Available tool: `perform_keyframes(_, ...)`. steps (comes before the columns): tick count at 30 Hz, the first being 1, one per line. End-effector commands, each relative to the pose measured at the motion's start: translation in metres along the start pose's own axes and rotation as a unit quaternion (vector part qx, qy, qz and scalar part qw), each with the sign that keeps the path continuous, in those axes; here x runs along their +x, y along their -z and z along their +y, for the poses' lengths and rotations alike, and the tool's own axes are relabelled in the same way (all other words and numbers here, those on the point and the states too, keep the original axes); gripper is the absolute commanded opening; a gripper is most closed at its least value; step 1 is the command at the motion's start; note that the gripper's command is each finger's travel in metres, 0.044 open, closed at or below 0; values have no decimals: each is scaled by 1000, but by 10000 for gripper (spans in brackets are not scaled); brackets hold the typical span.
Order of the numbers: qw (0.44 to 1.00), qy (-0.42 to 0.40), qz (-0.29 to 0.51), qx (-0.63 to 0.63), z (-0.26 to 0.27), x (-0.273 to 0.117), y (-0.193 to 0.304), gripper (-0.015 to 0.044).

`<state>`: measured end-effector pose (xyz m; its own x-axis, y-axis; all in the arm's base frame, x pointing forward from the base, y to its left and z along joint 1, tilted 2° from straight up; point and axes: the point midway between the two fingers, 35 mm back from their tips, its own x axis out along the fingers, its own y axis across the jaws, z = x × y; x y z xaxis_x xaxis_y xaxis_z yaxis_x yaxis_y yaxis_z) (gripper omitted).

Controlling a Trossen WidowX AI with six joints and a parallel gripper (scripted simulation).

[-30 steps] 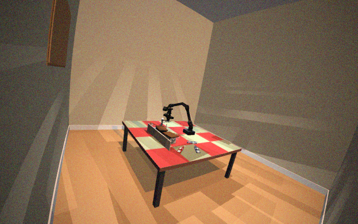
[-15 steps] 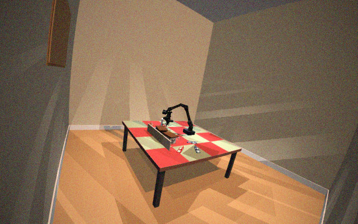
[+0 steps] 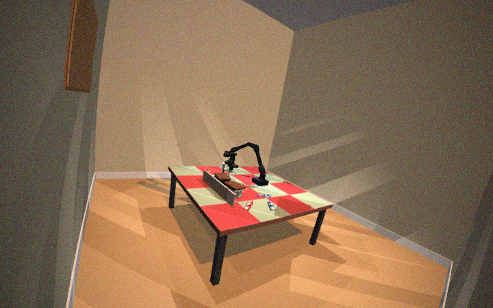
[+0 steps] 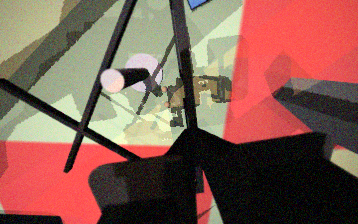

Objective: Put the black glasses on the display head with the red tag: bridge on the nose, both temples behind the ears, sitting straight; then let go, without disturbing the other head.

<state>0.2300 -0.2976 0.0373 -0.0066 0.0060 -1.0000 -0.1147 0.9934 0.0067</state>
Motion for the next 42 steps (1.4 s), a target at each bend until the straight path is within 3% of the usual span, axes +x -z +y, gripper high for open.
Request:
perform_keyframes(1, 1000, 4, -1, -1, -5, -2, 2, 0)
perform_keyframes(42, 1000, 5, 1, -1, -29, -2, 33, 0)
